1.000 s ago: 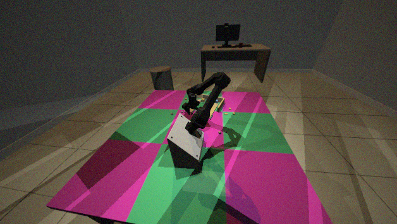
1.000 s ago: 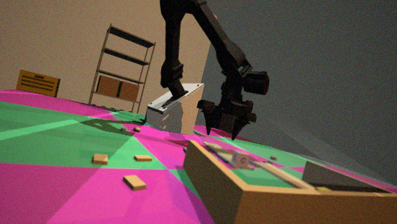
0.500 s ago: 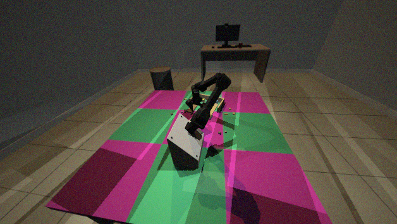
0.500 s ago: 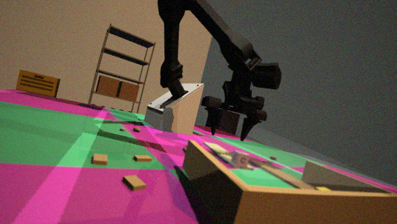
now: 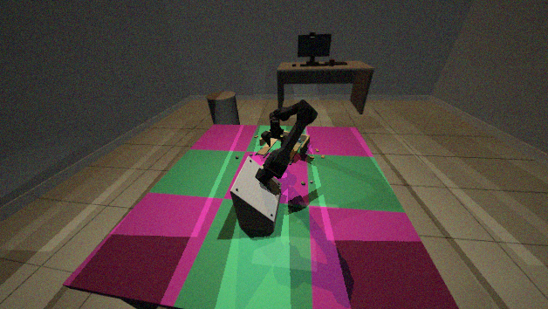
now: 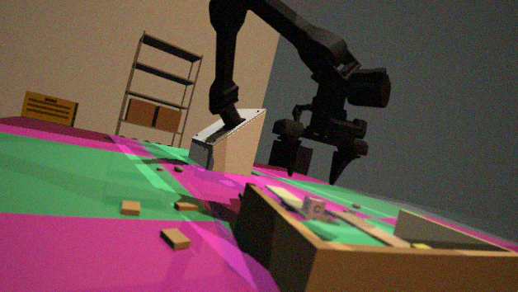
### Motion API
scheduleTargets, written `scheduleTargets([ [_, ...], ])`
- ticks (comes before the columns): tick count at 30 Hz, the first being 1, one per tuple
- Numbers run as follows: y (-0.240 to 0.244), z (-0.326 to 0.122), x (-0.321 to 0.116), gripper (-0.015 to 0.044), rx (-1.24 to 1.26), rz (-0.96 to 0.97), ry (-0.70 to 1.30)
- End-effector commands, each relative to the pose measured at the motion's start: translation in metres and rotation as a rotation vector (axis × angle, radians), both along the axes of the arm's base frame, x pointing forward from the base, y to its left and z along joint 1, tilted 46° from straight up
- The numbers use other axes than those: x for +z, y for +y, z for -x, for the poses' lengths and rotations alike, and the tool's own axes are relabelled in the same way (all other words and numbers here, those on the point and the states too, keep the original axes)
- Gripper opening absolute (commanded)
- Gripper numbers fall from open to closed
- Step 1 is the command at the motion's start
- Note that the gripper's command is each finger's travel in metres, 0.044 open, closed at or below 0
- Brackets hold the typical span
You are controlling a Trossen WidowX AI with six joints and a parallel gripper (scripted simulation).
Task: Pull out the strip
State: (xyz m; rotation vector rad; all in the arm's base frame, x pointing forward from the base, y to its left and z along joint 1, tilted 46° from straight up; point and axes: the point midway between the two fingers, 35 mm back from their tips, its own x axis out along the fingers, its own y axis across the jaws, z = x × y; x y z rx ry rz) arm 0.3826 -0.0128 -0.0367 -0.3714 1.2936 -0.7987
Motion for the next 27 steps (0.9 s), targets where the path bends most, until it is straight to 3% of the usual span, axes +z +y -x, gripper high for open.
scheduleTargets([
  [1, -0.001, -0.015, 0.003, 0.0440, 0.003, 0.004, 0.004],
  [5, -0.002, -0.028, 0.007, 0.0440, 0.003, 0.004, 0.003],
  [12, -0.008, -0.029, 0.001, 0.0256, 0.003, 0.004, 0.003],
  [27, -0.025, -0.031, -0.016, 0.0250, 0.003, 0.004, 0.003],
])
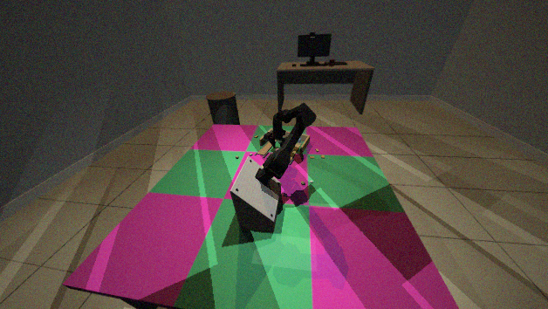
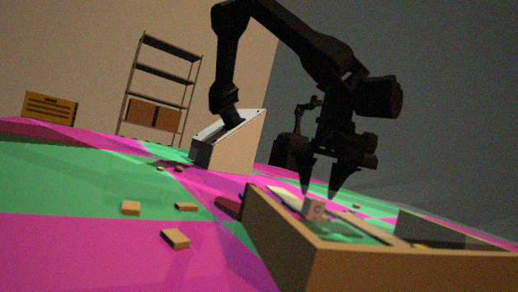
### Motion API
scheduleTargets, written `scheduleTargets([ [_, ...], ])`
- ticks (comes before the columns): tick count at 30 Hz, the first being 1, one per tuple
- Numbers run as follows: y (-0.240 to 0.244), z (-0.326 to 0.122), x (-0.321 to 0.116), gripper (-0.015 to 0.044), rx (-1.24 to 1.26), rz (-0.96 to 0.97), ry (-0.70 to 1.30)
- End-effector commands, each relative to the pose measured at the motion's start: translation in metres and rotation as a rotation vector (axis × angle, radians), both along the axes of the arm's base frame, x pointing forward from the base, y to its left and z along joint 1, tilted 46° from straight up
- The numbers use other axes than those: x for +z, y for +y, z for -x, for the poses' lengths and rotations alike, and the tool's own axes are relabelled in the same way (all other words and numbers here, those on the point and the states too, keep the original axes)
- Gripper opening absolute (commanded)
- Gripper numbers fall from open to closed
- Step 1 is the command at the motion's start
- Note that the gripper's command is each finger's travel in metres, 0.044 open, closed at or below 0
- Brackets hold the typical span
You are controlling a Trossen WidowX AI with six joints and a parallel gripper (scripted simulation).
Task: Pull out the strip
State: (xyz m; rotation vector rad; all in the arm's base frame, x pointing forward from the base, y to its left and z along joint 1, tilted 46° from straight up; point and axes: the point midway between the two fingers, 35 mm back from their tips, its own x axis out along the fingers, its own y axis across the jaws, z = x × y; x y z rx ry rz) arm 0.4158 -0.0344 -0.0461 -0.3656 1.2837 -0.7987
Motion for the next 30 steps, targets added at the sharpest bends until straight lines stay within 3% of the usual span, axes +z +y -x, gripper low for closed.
scheduleTargets([
  [1, -0.005, 0.002, -0.008, 0.0250, 0.003, 0.006, 0.014],
  [19, -0.020, 0.002, -0.022, 0.0250, 0.003, 0.008, 0.014],
  [22, -0.020, 0.000, -0.019, 0.0171, -0.002, 0.004, 0.006],
  [30, -0.020, 0.000, -0.019, 0.0118, -0.002, 0.004, 0.006],
])
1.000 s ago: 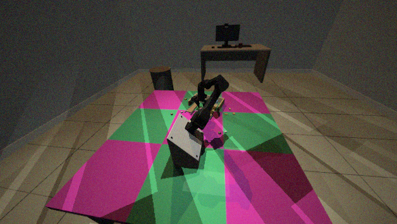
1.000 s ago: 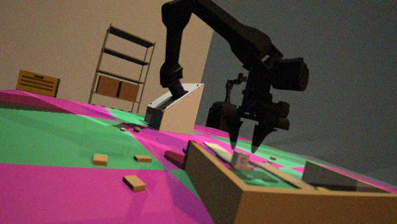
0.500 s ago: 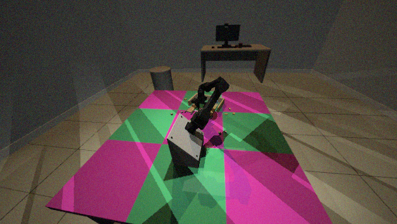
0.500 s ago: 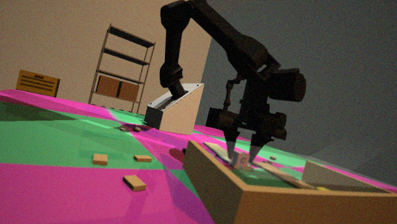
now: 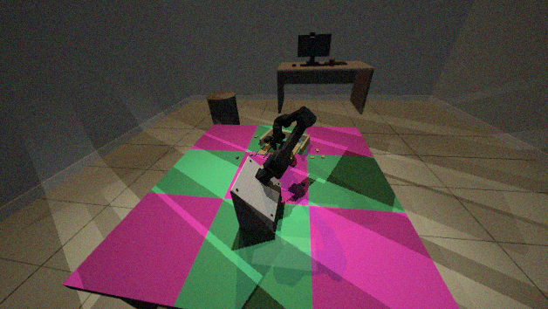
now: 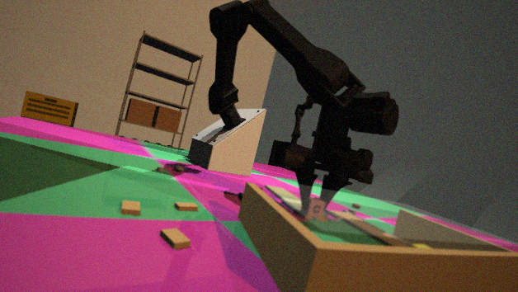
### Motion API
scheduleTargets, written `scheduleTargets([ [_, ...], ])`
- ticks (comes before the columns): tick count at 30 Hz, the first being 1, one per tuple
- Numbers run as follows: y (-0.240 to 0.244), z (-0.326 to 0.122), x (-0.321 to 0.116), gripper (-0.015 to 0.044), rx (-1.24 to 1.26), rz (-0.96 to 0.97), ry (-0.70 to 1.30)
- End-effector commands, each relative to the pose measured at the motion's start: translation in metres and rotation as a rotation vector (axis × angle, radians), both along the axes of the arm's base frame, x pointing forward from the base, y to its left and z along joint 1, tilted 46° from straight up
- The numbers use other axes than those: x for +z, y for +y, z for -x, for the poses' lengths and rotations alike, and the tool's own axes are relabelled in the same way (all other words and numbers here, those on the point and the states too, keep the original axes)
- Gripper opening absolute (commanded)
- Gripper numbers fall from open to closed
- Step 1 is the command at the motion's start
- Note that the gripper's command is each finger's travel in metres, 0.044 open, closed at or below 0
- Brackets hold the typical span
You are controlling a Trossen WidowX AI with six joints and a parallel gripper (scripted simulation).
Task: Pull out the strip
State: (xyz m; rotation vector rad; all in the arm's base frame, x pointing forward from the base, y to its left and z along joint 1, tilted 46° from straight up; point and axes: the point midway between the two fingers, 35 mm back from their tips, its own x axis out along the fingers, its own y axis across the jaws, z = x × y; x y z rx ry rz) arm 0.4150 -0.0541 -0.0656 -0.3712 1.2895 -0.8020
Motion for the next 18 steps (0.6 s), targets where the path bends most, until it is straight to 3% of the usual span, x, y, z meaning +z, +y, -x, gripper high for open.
scheduleTargets([
  [1, 0.000, 0.000, 0.001, 0.0111, 0.000, 0.000, -0.002],
  [5, 0.001, 0.002, 0.002, 0.0006, 0.000, 0.000, -0.001],
  [18, 0.025, 0.052, 0.024, 0.0000, 0.004, 0.001, 0.008],
])
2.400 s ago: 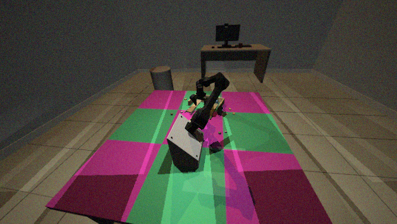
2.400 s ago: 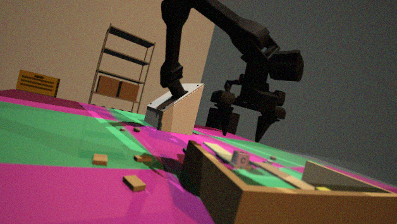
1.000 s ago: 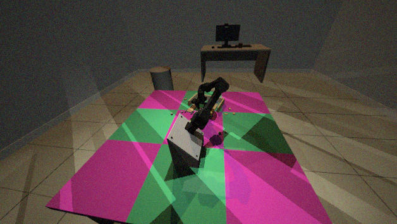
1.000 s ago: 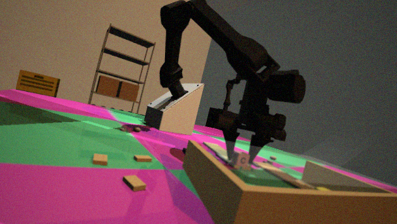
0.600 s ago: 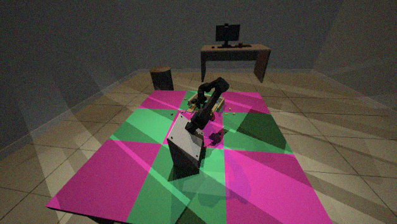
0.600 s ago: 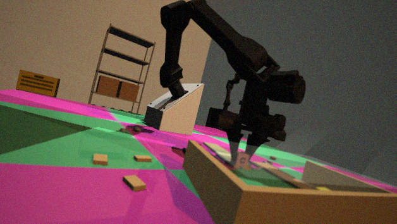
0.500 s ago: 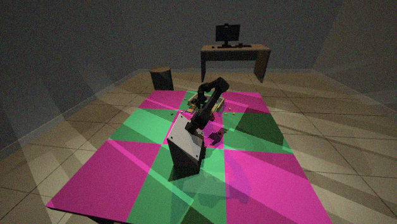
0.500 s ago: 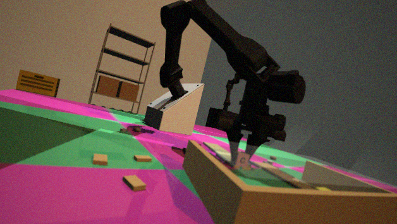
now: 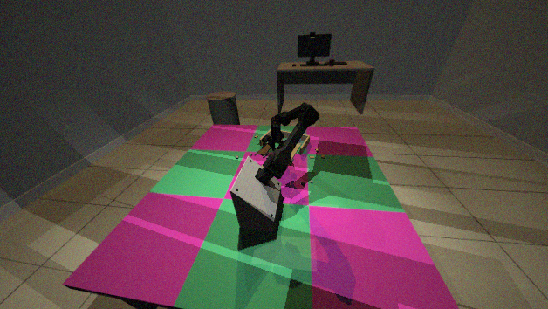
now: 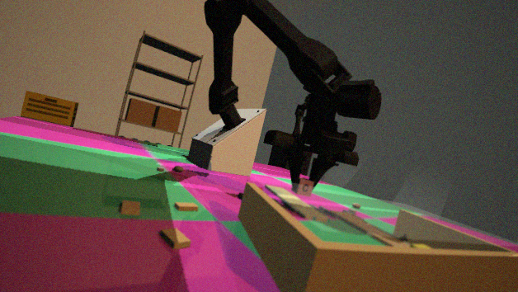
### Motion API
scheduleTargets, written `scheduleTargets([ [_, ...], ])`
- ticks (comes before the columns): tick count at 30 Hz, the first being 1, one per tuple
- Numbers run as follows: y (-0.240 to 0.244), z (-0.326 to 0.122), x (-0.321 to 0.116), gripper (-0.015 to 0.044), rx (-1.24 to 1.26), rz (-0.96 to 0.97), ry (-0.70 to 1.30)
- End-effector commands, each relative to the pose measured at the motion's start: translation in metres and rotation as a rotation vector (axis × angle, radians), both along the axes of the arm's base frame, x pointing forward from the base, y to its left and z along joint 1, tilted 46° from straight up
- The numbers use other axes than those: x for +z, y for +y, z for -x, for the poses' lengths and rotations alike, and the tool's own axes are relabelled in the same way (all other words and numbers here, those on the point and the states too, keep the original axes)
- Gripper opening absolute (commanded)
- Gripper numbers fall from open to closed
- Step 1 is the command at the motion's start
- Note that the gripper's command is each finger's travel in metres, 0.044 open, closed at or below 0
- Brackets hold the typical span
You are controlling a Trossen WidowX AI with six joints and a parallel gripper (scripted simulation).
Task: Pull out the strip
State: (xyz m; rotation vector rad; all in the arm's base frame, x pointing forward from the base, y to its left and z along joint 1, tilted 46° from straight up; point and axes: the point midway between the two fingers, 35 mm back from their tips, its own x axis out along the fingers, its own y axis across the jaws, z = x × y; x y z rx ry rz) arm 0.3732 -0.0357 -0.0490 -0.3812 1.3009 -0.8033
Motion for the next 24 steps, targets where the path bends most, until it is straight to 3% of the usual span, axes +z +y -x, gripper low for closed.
scheduleTargets([
  [1, 0.008, 0.015, 0.009, 0.0000, 0.004, -0.003, -0.005],
  [24, 0.013, 0.067, 0.015, 0.0000, 0.004, -0.003, -0.002],
])
